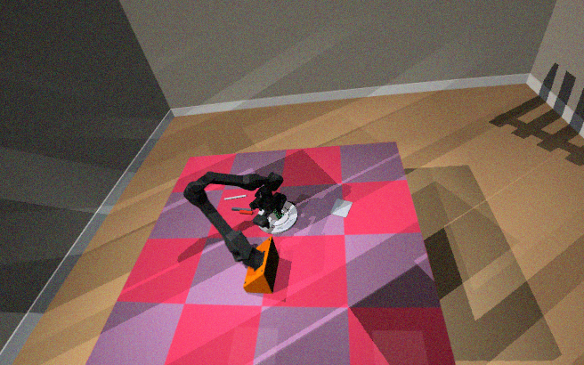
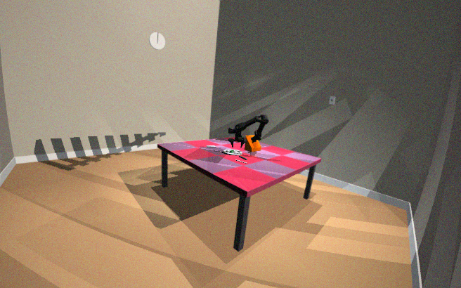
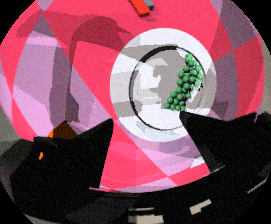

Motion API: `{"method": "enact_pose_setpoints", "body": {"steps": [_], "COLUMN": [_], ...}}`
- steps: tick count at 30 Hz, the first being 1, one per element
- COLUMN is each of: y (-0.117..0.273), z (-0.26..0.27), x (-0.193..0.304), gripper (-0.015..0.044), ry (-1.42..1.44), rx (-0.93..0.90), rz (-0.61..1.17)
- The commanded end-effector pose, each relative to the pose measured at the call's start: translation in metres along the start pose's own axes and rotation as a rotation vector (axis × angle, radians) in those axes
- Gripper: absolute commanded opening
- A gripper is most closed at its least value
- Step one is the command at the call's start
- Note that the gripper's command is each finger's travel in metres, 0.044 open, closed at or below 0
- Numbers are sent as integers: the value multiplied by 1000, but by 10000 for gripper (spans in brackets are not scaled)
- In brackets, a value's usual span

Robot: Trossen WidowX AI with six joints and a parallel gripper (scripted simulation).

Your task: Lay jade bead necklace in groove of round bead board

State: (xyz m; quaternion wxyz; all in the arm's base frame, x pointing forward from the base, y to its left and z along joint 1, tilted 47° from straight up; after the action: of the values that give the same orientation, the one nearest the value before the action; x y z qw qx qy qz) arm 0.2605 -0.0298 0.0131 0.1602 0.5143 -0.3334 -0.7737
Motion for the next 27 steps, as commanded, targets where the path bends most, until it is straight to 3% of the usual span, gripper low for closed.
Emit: {"method": "enact_pose_setpoints", "body": {"steps": [1, 9, 11, 21, 27], "y": [1, 1, 1, 8, 11], "z": [0, 0, -2, -32, -49], "x": [0, 0, 0, 1, 3], "gripper": [440, 440, 387, 125, 120], "ry": [2, 2, -62, -1036, -1632], "rx": [1, 1, 1, 5, 6], "rz": [4, 4, 4, 2, 0]}}
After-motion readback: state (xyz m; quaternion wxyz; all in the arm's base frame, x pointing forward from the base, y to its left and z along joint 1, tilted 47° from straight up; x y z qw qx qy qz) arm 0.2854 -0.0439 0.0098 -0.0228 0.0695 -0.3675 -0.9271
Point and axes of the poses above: the point midway between the two fingers, 35 mm back from their tips, its own y axis back along the fingers, its own z axis across the jaws, x = y × z, the point moved 5 cm from there along y, back along the fingers, and after that the axes turned 3 degrees about y, right-handed, at the moved point
